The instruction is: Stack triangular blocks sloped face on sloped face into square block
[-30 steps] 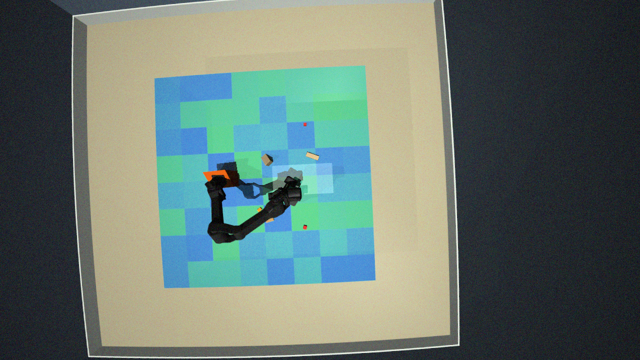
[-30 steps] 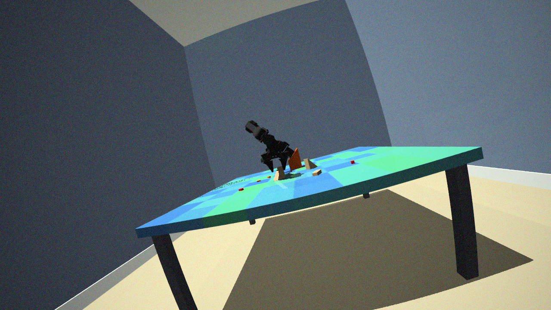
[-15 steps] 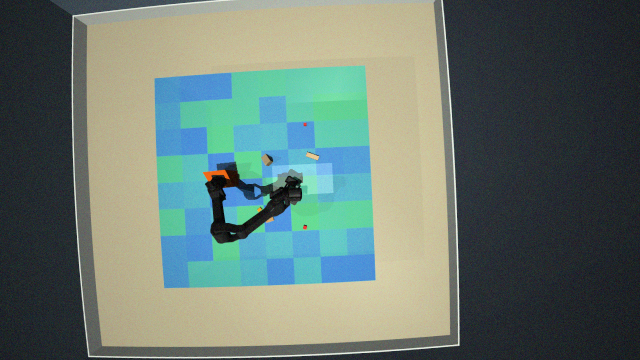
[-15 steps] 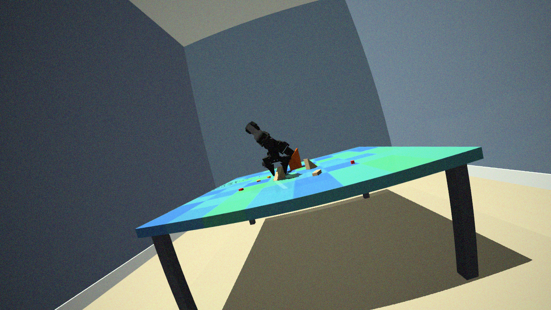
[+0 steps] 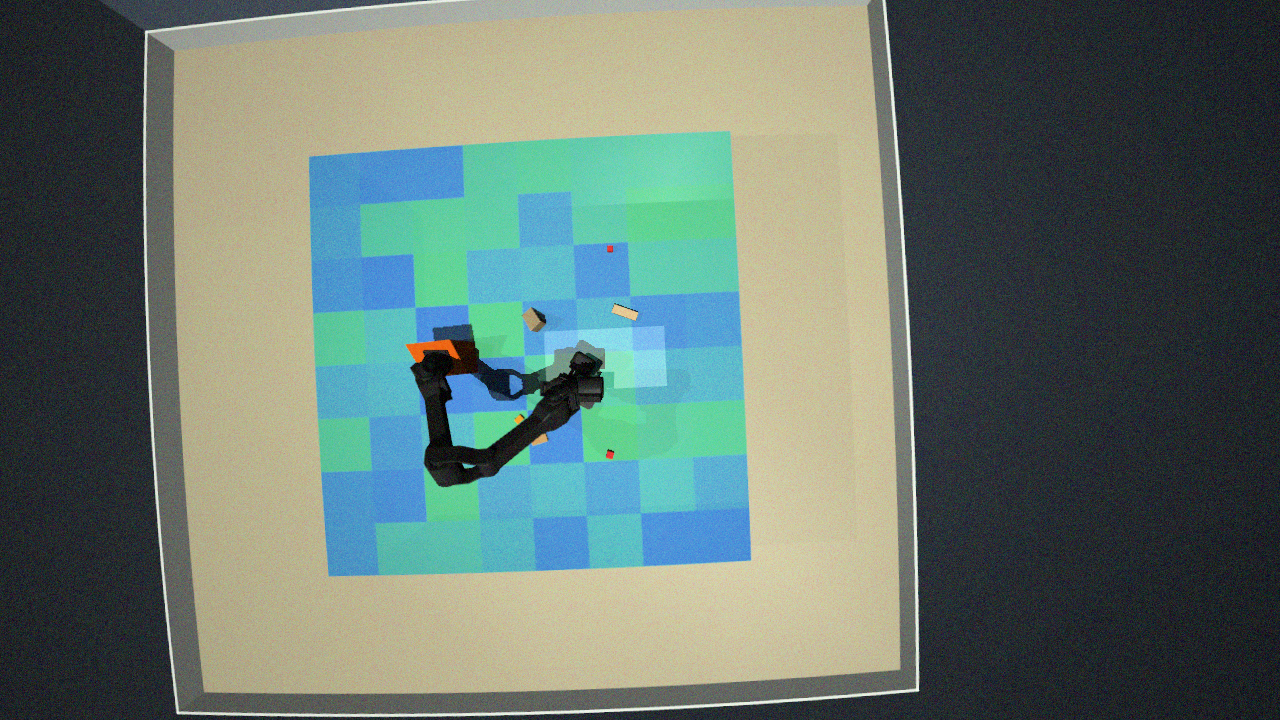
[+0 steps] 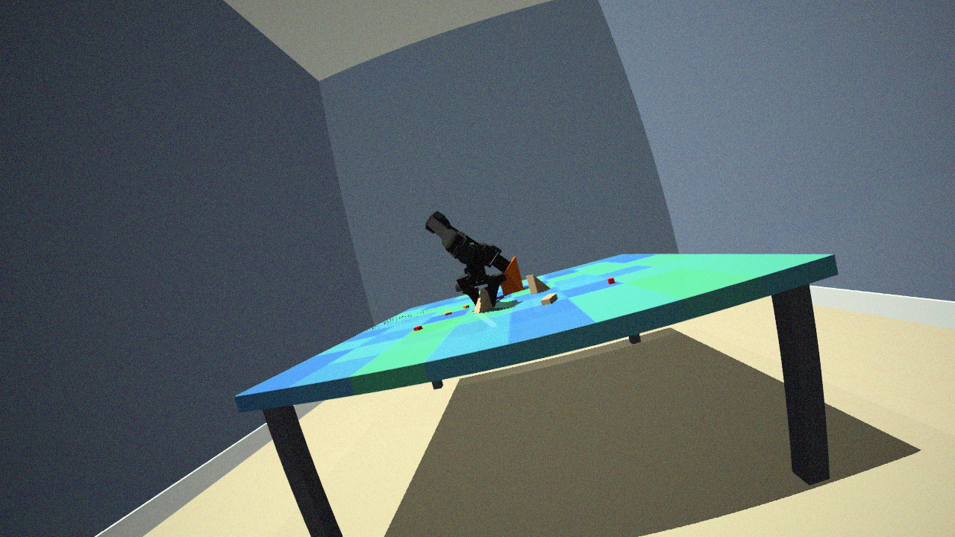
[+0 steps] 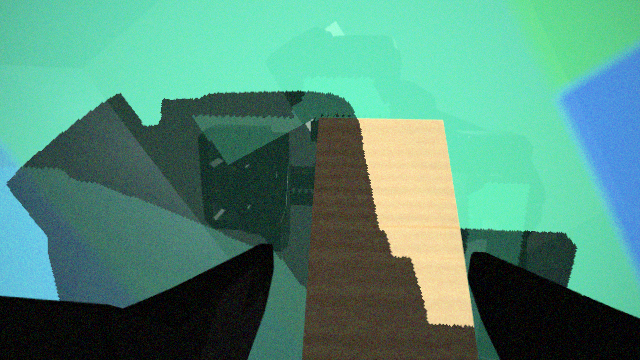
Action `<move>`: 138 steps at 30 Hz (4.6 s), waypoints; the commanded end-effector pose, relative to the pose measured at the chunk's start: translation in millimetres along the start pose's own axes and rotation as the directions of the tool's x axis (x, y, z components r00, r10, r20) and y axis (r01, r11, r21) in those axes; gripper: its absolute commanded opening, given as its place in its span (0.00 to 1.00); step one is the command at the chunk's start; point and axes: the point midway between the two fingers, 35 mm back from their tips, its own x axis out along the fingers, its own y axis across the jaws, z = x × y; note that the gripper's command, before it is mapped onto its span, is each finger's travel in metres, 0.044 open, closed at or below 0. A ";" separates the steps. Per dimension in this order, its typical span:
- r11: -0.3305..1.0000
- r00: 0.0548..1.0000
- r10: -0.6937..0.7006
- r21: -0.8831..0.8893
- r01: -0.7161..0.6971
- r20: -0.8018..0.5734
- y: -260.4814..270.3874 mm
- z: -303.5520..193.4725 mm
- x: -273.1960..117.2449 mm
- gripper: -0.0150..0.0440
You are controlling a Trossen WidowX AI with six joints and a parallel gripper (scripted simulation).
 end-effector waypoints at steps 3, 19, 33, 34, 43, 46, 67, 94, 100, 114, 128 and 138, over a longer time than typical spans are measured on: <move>1.000 1.000 -0.003 -0.006 0.003 0.001 -0.4 -0.5 0.9 0.56; 1.000 1.000 -0.001 -0.004 0.001 0.000 0.1 -0.4 -13.2 0.25; 1.000 1.000 0.002 0.016 -0.002 -0.006 -0.1 -2.0 -27.3 0.25; 1.000 1.000 0.002 0.026 -0.002 -0.006 -0.1 -2.1 -27.3 0.25; 0.972 1.000 0.004 0.237 -0.003 -0.005 0.2 -2.2 -26.9 0.25; 0.949 1.000 0.005 0.314 -0.003 -0.005 0.3 -2.2 -26.9 0.25; 0.646 1.000 0.006 0.763 -0.004 -0.001 1.0 -1.8 -26.9 0.25; 0.347 1.000 0.007 0.938 -0.007 0.005 1.2 -1.3 -16.8 0.25; 0.353 1.000 0.007 0.935 -0.009 0.007 0.8 -1.5 -7.3 0.25; 0.352 1.000 0.006 0.936 -0.012 0.011 0.1 -0.4 -1.8 0.48; 0.352 1.000 0.006 0.936 -0.012 0.011 0.1 -0.4 -1.8 1.00; 0.353 1.000 0.008 0.936 -0.011 0.009 1.0 -0.6 -58.7 1.00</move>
